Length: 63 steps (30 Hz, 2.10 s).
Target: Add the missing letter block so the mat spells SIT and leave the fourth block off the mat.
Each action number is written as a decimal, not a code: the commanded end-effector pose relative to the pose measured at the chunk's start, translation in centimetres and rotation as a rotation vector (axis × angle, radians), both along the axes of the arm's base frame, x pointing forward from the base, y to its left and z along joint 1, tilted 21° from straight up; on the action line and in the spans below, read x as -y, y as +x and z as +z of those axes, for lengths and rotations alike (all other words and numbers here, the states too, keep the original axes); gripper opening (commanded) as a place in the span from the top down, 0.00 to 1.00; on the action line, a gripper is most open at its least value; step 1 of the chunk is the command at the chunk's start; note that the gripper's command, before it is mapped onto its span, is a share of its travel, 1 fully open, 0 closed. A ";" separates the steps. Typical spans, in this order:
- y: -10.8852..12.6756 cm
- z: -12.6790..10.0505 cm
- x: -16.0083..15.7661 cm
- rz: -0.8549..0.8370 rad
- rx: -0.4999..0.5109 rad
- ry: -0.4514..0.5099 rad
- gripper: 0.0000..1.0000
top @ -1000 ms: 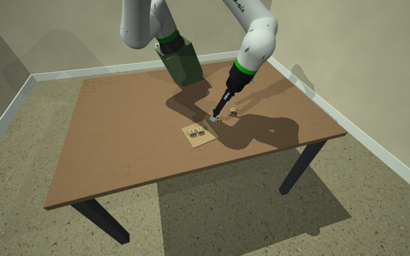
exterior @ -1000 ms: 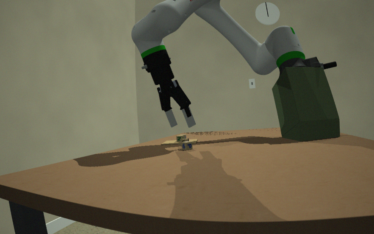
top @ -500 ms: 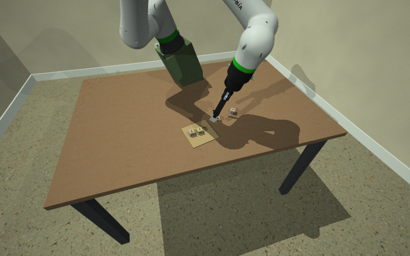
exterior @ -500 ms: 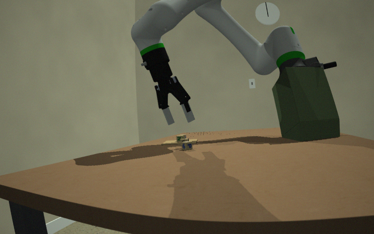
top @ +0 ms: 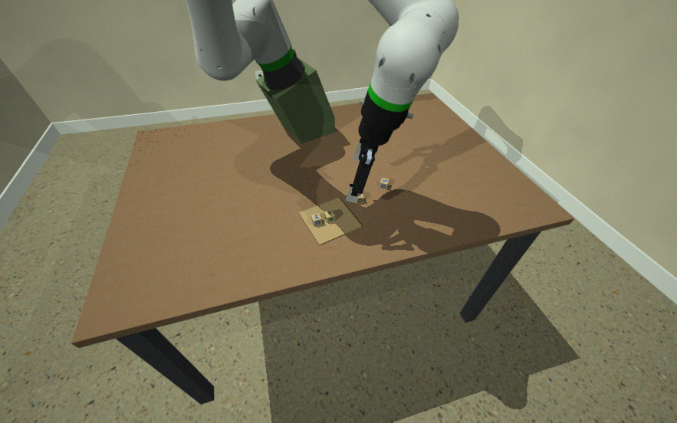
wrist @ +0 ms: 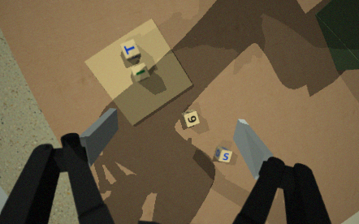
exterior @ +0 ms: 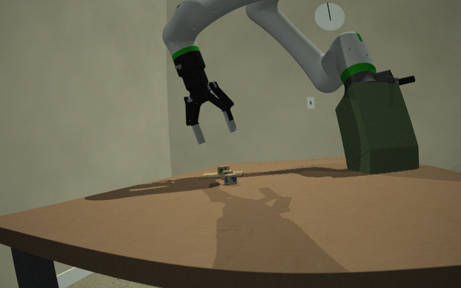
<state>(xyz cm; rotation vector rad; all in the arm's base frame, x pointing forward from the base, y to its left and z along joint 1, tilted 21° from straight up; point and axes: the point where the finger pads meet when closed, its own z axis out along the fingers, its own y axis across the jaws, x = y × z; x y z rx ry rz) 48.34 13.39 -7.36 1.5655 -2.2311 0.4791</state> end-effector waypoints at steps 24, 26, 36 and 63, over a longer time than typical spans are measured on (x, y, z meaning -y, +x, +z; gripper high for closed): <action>3.2 11.6 3.6 0.565 -0.272 0.255 0.00; 3.3 11.9 3.7 0.578 -0.276 0.260 0.00; 3.8 16.8 5.6 0.834 -0.337 0.348 0.00; 3.4 26.9 10.0 1.404 -0.396 0.457 0.00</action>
